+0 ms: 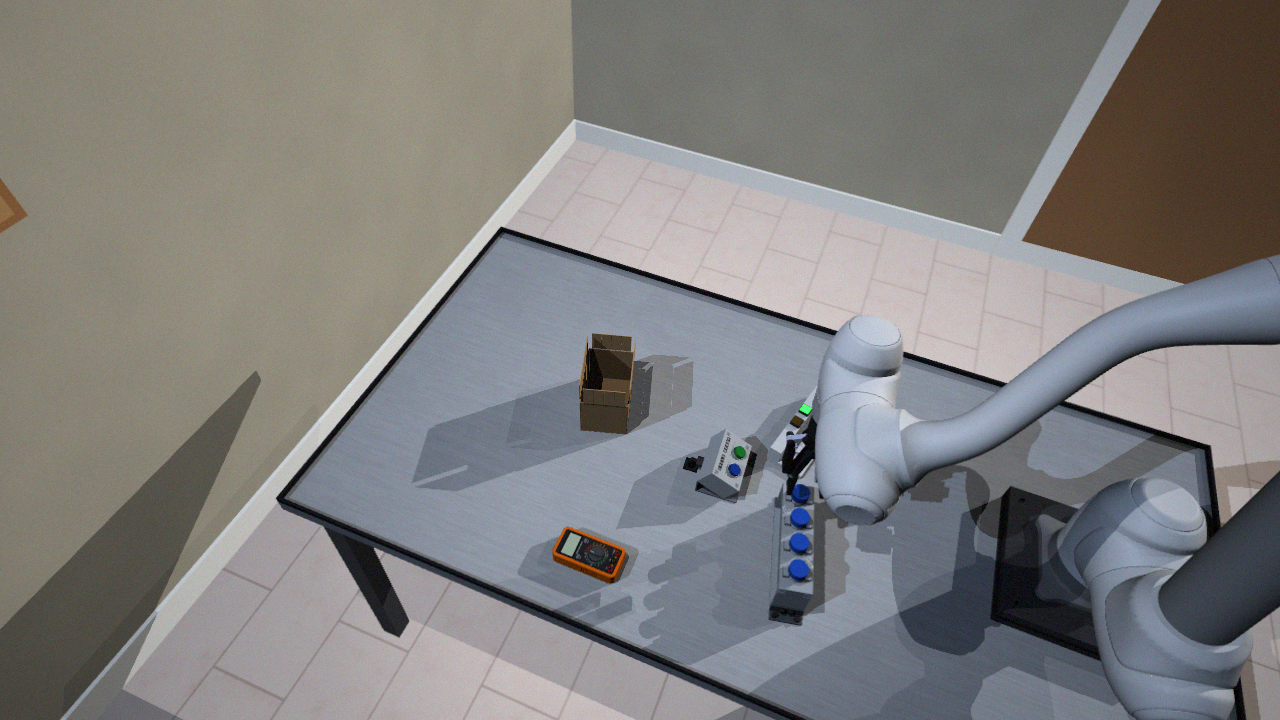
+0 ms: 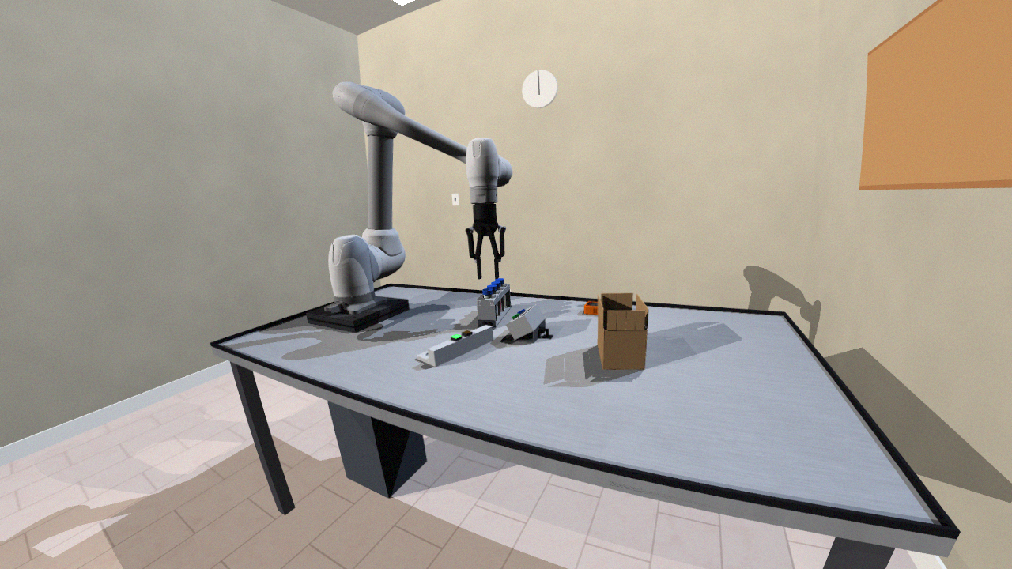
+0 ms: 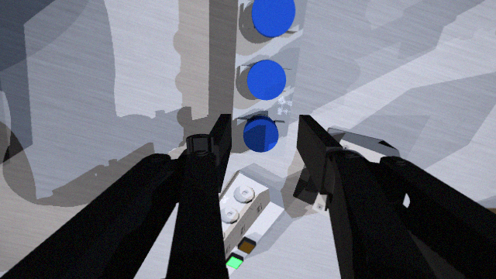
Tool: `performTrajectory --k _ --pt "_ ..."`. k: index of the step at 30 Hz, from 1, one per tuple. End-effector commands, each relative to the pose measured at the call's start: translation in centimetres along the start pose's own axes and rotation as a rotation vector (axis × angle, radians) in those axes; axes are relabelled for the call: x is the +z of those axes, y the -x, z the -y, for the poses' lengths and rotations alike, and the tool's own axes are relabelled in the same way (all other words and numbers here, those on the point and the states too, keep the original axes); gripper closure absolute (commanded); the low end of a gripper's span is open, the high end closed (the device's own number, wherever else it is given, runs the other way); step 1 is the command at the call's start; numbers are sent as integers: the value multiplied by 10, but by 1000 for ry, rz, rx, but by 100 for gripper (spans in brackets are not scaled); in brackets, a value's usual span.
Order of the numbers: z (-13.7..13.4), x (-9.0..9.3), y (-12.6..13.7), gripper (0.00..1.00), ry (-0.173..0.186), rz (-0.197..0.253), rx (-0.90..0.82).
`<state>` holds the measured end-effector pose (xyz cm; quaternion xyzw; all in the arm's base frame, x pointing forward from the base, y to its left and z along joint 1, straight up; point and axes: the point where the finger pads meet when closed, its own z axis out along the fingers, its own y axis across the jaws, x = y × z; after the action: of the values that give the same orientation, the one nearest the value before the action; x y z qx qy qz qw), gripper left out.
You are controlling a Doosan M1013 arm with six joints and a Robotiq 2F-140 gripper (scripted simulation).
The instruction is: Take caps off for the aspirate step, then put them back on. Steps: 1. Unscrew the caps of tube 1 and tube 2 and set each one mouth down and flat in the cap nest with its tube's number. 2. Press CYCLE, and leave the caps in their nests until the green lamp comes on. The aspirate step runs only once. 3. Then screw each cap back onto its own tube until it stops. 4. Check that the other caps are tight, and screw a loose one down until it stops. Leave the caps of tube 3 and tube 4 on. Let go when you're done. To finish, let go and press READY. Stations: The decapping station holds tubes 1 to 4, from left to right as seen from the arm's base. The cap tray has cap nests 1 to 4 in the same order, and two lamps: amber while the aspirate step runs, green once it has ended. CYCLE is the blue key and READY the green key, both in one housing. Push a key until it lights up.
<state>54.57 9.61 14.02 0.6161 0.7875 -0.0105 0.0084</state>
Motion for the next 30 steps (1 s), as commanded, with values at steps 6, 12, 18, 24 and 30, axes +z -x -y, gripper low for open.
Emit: performTrajectory --k 6,12,18,24,30 --pt "1 0 18 59 5 -26 -177" --pt "1 12 18 59 5 -26 -177" --pt "1 30 17 59 5 -26 -177" --pt "1 36 17 59 5 -26 -177" --pt "1 37 17 59 5 -26 -177"
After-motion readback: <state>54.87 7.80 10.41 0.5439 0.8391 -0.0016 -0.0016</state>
